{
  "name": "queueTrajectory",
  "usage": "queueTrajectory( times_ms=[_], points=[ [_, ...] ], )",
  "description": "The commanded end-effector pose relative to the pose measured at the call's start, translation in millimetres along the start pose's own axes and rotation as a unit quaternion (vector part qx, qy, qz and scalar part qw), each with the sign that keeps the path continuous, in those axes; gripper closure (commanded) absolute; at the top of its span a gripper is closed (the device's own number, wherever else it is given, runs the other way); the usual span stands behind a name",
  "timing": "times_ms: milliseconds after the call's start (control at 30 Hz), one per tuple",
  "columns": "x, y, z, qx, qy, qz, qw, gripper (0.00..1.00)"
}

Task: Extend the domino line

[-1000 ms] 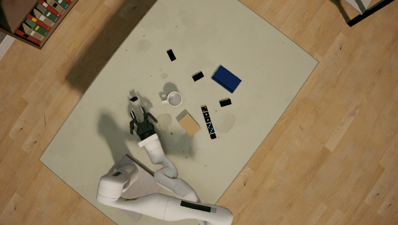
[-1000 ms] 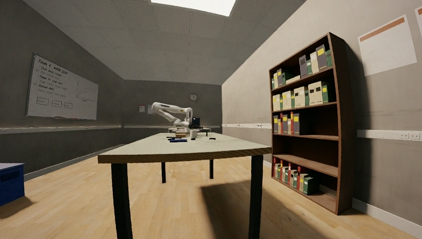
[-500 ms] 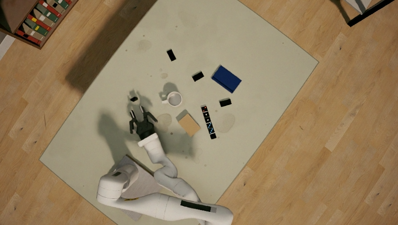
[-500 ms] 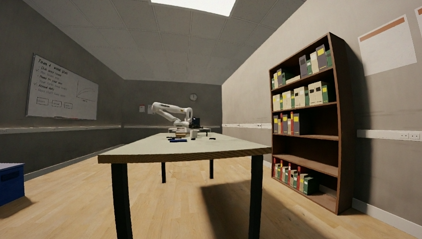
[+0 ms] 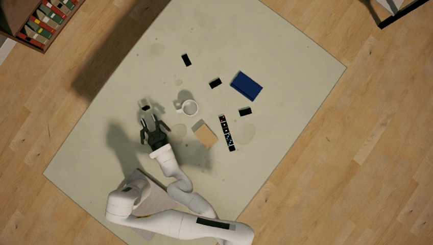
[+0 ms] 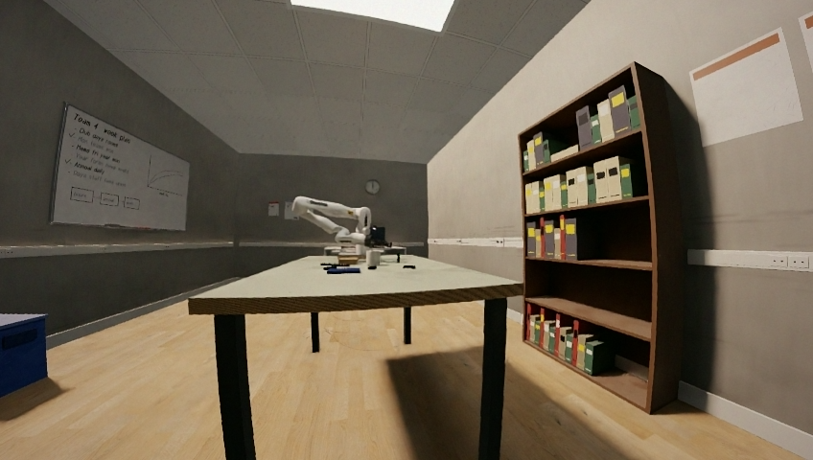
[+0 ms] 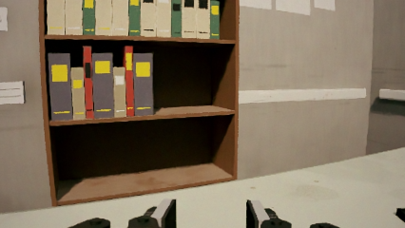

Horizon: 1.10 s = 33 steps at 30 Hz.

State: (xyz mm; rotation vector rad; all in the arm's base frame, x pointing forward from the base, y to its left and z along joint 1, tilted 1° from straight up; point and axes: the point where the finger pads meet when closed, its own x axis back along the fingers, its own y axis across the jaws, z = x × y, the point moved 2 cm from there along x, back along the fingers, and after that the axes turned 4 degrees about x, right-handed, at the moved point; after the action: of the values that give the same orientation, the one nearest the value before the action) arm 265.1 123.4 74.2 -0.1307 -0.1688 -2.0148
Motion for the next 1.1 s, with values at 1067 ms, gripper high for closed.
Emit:
queueTrajectory(
  times_ms=[1067],
  points=[
    [-20.3,4.9,25.0,0.001,0.007,-0.001,1.0,0.51]
  ],
)
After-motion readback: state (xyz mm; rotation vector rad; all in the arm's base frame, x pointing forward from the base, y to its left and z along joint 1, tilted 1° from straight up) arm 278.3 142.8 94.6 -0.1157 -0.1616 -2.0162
